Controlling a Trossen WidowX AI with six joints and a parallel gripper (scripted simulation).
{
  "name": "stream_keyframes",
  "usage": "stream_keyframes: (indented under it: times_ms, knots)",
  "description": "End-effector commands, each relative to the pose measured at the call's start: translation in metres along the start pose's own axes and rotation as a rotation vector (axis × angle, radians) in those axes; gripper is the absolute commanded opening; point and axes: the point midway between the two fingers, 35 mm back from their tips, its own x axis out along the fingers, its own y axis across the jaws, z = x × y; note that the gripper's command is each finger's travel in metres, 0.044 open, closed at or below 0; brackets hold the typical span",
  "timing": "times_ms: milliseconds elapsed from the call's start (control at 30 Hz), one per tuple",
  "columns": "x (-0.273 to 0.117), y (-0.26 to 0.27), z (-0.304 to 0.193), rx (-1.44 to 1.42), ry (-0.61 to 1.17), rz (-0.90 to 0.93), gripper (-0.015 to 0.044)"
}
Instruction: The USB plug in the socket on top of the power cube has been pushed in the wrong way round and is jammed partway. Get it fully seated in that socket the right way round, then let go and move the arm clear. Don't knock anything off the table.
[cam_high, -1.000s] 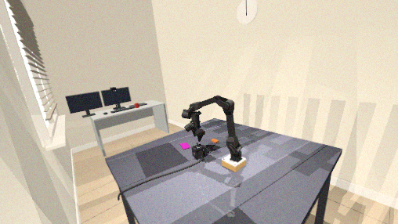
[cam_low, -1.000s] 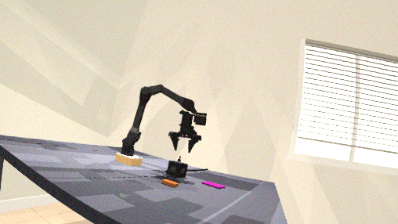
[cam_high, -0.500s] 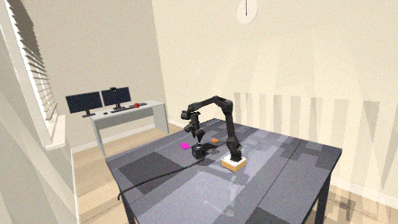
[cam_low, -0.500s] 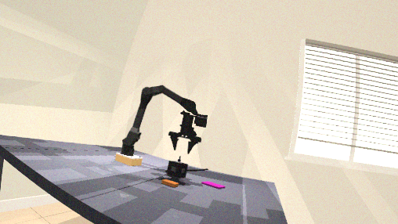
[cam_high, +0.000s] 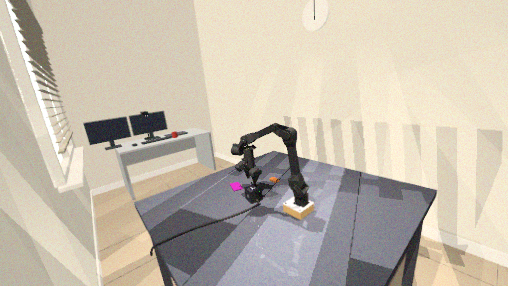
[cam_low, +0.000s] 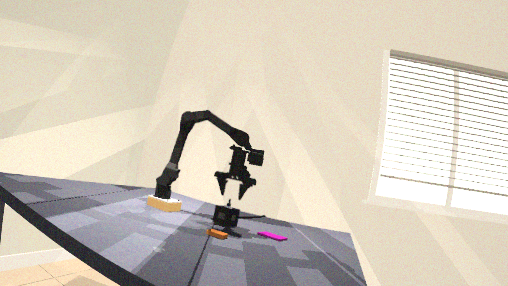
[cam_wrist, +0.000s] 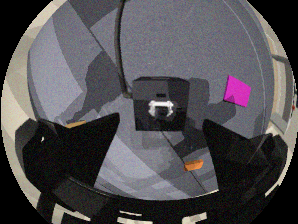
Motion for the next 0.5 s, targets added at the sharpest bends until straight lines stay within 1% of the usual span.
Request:
stream_keyframes:
  times_ms: [0,367,467]
  knots:
    - [0.0050,0.0012,0.0004,-0.004,-0.003,0.006,0.0440]
    - [0.0124,0.0013,0.0004,-0.004,-0.003,0.006,0.0440]
    - [0.0105,0.0004,-0.0001,0.000,0.001,0.001,0.0361]
